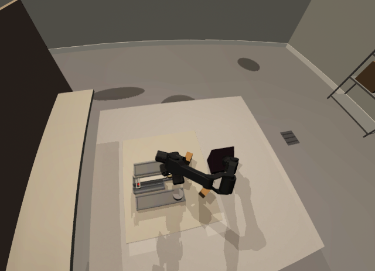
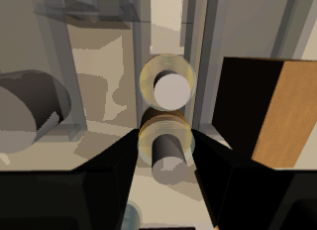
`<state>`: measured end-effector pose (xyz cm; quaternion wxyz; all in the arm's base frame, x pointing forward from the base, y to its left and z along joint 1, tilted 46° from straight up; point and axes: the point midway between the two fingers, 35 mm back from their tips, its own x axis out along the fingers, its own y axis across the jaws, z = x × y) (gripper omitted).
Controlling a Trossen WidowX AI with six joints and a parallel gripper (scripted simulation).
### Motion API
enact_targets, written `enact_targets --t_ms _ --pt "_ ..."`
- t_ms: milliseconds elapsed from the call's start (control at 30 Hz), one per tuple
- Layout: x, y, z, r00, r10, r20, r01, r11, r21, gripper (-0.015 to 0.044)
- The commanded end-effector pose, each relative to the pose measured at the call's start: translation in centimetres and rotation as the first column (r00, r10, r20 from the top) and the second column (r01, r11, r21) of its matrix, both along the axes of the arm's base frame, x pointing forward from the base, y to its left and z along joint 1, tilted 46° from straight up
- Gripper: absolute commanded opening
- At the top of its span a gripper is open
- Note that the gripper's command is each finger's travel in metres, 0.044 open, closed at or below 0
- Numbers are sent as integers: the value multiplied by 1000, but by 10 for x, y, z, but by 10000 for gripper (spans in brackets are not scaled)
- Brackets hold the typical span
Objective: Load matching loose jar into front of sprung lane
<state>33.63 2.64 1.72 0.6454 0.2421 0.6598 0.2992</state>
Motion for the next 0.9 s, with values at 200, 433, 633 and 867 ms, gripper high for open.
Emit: enact_targets --t_ms 200,433,633,867 --pt "7 1 3 1000 -8 20 8 1000 10 0" --pt "7 2 1 1000 -8 20 8 1000 10 0" --pt "7 3 0 1000 -8 20 8 1000 10 0" --pt "7 5 -2 1000 -8 20 8 1000 10 0"
